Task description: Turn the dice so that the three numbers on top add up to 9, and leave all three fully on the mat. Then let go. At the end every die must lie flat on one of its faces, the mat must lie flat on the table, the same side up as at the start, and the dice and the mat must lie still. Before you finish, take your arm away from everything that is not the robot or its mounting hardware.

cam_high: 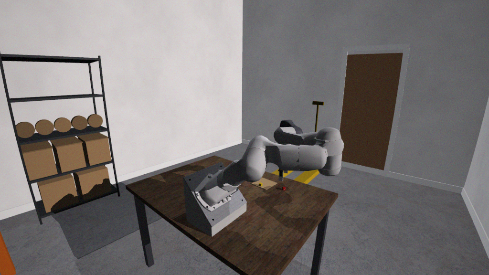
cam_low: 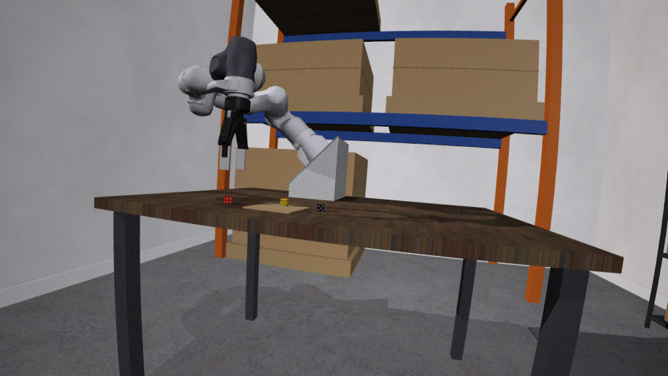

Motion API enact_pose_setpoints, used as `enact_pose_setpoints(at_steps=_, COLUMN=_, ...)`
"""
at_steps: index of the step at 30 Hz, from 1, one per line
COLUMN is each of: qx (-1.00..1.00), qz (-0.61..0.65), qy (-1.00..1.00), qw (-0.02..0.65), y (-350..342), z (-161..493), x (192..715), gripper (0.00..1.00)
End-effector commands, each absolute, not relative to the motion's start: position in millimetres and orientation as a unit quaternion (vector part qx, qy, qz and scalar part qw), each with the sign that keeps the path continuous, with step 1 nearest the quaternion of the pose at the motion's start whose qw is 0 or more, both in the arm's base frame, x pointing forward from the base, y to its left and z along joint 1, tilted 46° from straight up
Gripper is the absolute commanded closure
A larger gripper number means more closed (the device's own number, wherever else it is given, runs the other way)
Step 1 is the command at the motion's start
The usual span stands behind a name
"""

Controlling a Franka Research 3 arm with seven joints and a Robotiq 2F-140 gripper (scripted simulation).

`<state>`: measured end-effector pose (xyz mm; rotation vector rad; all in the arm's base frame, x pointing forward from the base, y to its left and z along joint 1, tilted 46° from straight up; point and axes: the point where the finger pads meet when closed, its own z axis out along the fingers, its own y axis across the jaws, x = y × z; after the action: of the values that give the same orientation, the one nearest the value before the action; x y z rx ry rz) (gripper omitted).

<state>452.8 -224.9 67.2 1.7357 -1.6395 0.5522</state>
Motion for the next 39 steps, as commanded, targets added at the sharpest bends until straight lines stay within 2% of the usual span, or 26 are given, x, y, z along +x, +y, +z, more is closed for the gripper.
enact_pose_setpoints(at_steps=1, qx=0.615, qz=0.240, qy=-0.679, qw=0.320, y=-225.4, z=66.7, x=452.4, gripper=0.00)
enact_pose_setpoints(at_steps=39, qx=0.387, qz=0.326, qy=-0.832, qw=0.228, y=-229.7, z=71.8, x=455.8, gripper=0.00)
